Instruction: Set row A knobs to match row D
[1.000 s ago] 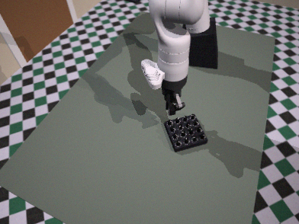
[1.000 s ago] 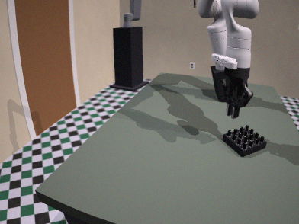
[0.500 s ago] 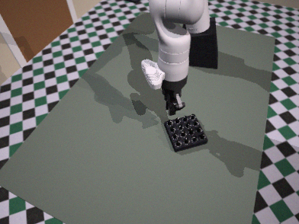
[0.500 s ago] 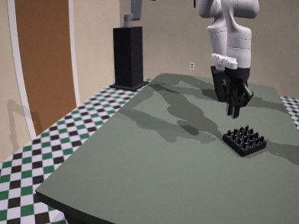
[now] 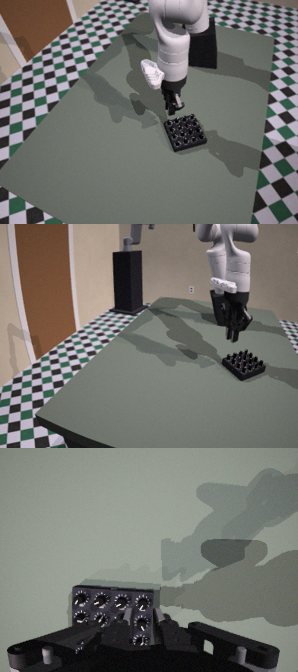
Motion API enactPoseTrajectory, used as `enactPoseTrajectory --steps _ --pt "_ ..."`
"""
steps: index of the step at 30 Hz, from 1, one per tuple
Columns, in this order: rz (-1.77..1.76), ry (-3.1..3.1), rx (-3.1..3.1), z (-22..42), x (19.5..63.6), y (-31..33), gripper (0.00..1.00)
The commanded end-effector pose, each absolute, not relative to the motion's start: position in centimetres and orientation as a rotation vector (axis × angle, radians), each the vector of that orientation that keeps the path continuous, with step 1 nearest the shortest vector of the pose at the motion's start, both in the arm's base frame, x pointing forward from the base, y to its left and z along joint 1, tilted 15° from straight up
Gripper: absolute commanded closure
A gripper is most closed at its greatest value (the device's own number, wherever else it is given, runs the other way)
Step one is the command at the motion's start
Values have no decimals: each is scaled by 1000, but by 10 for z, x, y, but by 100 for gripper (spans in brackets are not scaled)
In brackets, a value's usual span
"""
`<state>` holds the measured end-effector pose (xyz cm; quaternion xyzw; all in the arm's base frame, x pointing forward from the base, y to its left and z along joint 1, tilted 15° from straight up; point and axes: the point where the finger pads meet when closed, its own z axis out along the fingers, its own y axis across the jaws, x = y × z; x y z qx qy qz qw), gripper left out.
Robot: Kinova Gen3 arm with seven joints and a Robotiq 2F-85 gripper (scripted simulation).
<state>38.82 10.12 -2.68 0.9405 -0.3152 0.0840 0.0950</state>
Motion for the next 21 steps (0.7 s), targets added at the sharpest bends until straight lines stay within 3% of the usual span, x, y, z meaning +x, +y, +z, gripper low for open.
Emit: enactPoseTrajectory --steps 1,21 --pt "250 -935 2789 -26 389 102 81" --pt "250 -935 2789 -32 389 100 81"
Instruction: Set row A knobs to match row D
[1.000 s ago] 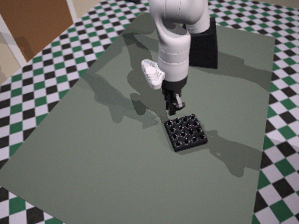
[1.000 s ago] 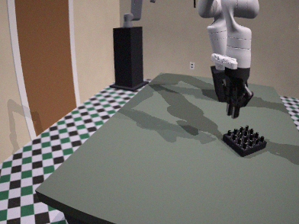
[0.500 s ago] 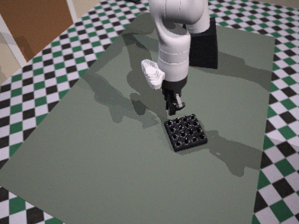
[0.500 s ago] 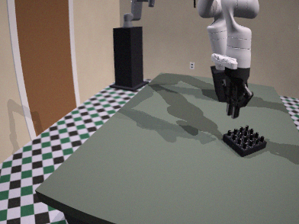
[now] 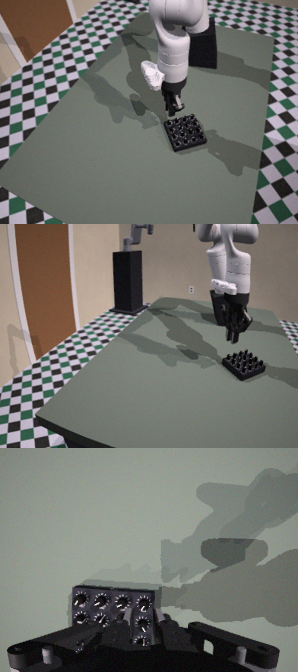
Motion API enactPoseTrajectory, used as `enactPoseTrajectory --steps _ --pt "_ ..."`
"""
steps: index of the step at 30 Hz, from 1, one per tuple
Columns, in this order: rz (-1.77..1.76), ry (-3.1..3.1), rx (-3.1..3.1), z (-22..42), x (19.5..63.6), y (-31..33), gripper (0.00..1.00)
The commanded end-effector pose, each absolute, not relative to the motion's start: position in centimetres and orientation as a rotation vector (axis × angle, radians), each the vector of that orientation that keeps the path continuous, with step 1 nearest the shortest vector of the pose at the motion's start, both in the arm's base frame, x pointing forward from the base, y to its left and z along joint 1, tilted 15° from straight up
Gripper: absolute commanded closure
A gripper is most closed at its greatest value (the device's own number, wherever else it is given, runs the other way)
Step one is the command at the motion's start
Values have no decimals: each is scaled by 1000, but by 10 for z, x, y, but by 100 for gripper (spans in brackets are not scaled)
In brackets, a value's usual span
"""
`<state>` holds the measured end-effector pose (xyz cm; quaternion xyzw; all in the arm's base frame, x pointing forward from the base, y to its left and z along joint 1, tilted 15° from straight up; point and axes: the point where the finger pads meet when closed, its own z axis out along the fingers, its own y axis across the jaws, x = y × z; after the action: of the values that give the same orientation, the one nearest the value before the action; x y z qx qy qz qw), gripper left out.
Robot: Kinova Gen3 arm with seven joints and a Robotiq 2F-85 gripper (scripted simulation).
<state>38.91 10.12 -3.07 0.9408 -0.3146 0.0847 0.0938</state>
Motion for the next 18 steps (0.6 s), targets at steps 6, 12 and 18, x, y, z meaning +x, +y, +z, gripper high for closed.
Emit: enactPoseTrajectory --steps 6,12,18 --pt "250 -935 2789 -38 390 99 81" --pt "250 -935 2789 -43 390 98 81" --pt "250 -935 2789 -51 391 96 81"
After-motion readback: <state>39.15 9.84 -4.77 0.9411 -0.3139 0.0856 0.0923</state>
